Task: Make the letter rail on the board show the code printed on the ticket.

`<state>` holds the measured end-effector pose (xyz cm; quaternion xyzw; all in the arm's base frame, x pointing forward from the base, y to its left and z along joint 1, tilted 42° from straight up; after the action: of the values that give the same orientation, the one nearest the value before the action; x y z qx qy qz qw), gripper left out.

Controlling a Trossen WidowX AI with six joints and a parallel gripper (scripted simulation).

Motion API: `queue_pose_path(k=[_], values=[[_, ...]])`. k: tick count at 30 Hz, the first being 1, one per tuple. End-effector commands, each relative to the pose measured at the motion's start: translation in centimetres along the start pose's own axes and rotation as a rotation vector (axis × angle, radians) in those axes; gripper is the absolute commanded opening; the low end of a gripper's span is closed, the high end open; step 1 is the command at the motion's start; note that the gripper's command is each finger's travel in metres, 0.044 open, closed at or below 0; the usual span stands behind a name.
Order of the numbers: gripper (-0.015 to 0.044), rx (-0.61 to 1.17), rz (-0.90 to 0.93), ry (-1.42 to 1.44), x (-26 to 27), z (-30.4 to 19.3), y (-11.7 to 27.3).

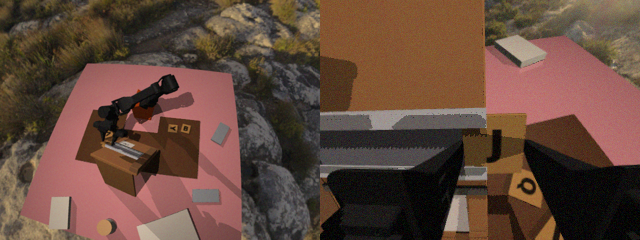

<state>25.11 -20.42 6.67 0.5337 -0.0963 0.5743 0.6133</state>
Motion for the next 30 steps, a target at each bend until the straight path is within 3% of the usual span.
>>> queue_pose_path(k=[1, 30], values=[[0.0, -0.003, -0.004, -0.001, 0.3, 0.0, 0.0], [0.0, -0.002, -0.003, -0.001, 1.7, -0.3, 0.0]])
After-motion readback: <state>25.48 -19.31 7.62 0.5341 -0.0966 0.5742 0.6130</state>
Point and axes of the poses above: the point midway between the two fingers, 35 mm back from their tips, its own y axis back along the fingers, its own x axis across the jaws, z = x × y, the point moved 7 cm from there along y, back along the fingers, and after that the axes turned 10 degrees about -y, right-handed, at the moved point
